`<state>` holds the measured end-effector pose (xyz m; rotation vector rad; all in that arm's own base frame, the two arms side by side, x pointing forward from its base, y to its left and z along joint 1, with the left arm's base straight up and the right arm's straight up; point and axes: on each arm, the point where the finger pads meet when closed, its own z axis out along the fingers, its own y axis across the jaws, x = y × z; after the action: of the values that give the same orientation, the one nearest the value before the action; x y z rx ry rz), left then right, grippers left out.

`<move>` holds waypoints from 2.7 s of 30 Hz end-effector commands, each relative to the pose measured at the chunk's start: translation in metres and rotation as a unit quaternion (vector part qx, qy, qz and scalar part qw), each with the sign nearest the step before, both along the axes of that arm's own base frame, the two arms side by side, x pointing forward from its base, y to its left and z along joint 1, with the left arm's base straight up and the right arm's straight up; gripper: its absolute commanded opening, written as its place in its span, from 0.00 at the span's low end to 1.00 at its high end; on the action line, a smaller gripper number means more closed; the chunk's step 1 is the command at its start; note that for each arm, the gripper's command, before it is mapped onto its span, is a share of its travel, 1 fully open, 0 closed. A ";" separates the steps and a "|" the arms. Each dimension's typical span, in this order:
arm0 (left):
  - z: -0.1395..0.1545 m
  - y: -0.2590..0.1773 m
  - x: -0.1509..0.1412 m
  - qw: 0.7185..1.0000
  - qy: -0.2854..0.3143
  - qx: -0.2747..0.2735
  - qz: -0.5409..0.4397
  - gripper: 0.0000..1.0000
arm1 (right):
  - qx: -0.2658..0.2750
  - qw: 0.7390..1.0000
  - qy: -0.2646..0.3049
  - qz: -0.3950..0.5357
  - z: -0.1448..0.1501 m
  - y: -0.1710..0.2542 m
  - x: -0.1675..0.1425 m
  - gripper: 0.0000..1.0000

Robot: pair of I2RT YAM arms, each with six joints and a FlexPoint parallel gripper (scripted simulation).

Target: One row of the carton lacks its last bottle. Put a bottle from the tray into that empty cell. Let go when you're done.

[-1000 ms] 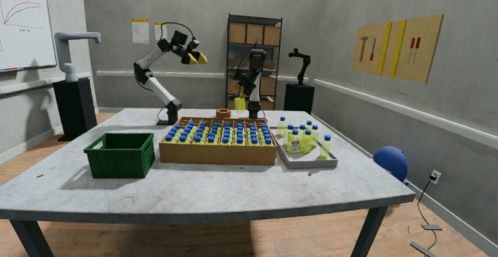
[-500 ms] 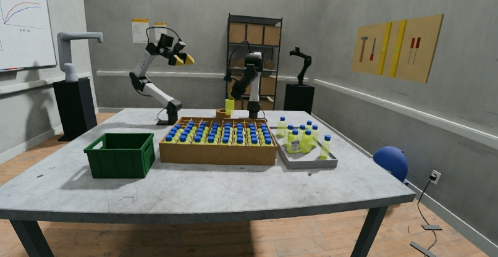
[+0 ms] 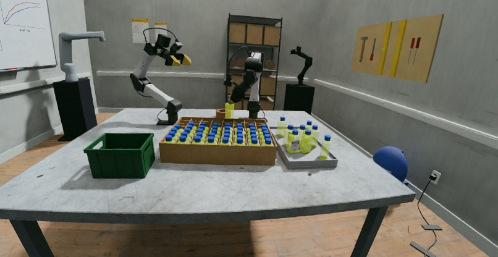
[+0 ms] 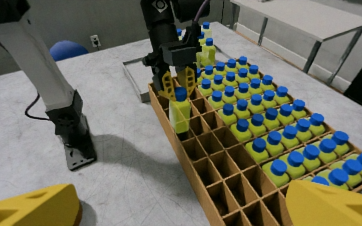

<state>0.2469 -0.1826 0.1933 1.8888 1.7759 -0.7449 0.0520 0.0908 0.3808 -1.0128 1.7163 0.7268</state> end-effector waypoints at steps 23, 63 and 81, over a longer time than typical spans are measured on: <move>0.021 -0.017 0.010 0.997 -0.065 -0.046 -0.011 0.15 | 0.003 1.000 -0.005 0.002 0.005 -0.001 -0.001 1.00; 0.005 -0.010 0.007 0.999 -0.044 -0.029 -0.004 0.15 | 0.003 1.000 -0.005 0.002 0.005 -0.001 -0.001 1.00; -0.017 -0.007 0.011 0.998 -0.058 -0.037 -0.003 0.15 | 0.003 1.000 -0.005 0.002 0.005 -0.001 -0.001 1.00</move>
<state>0.2477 -0.1885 0.1696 1.8815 1.7122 -0.7168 0.0514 0.0898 0.3777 -1.0208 1.7277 0.7211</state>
